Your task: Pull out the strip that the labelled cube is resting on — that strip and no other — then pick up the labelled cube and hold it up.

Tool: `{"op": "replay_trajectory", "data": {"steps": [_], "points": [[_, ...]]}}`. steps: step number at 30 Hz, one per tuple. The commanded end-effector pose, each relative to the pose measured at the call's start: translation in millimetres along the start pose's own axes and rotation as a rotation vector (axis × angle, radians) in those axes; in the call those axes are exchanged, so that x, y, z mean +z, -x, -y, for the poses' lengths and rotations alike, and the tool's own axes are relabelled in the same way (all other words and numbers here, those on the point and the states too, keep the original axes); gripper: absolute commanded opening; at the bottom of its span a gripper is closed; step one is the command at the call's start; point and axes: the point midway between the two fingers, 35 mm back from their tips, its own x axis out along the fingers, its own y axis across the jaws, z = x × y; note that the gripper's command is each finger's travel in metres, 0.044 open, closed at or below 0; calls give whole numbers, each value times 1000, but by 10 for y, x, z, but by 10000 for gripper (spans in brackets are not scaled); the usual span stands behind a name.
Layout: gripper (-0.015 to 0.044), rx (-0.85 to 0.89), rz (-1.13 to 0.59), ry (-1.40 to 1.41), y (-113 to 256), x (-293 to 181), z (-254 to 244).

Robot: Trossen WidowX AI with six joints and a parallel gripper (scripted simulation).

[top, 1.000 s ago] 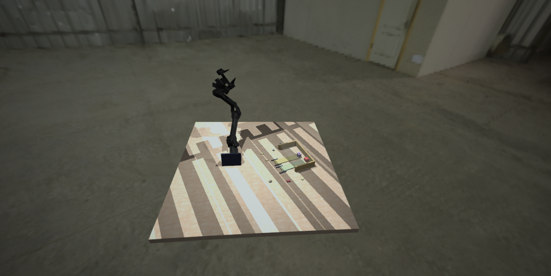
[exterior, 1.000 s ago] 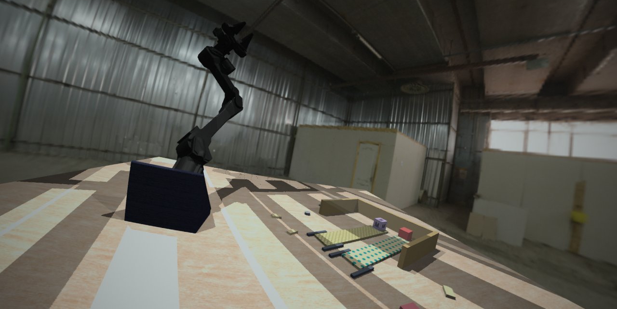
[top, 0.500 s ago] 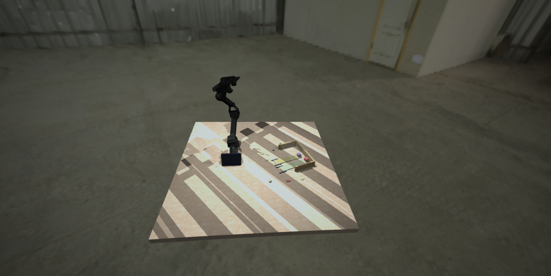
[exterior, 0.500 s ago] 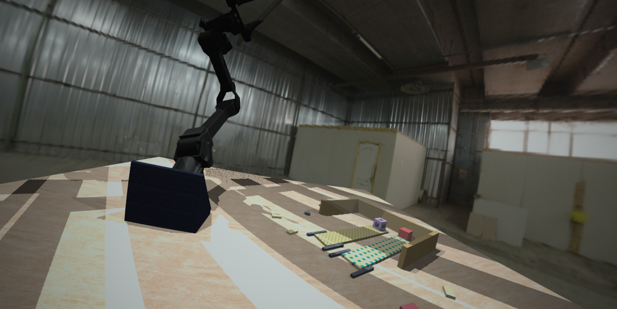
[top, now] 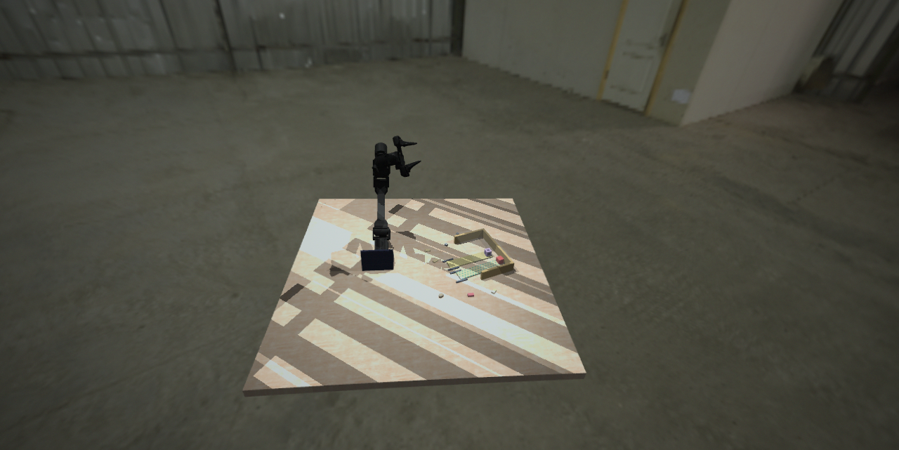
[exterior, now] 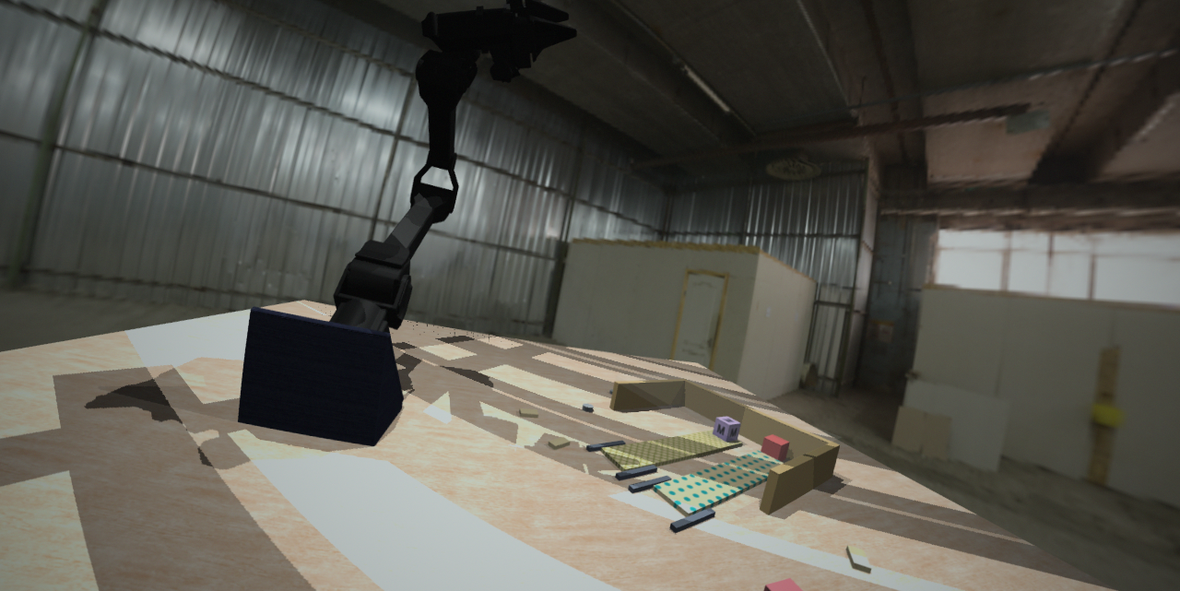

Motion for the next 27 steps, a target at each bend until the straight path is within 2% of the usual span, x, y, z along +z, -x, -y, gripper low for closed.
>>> {"op": "replay_trajectory", "data": {"steps": [1,7,12,17,22,27], "points": [[400,84,45,-341,-273,105,-532],[400,287,73,-876,-606,486,-1437],[400,506,24,-1288,-703,947,-2202],[400,760,-110,-1654,-596,1488,-2931],[400,1020,-340,-1943,-283,2029,-3560],[400,1056,-380,-1976,-224,2101,-3639]]}}
